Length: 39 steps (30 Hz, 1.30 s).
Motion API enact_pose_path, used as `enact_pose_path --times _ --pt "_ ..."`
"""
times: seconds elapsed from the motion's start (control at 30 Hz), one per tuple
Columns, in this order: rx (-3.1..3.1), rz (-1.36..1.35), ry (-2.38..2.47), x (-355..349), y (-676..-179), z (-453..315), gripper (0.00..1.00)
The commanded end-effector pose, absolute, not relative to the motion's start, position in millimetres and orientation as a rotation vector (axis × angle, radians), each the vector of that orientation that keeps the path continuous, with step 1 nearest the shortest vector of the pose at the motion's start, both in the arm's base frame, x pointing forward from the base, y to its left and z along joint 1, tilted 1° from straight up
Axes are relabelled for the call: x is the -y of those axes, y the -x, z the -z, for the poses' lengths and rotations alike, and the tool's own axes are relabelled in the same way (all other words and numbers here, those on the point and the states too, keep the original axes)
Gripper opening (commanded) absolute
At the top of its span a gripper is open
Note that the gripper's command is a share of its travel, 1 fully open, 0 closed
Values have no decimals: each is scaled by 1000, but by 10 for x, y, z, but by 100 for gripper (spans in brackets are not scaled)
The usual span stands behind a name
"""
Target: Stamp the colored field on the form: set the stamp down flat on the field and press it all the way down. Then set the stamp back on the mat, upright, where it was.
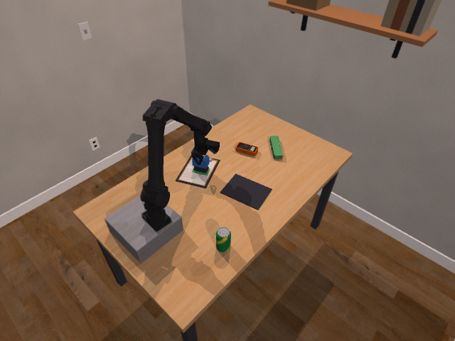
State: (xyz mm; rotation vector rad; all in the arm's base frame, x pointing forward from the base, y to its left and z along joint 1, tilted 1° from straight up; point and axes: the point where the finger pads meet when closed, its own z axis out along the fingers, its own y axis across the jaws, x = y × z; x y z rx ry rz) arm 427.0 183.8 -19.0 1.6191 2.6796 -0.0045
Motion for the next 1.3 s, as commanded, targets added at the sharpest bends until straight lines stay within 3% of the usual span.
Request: enact_pose_path --times 0.0,1.27 --pt "-2669 -40 -1597 -1892 -4404 140 33" --pt "-2683 3 -1612 -1804 -4262 368 33"
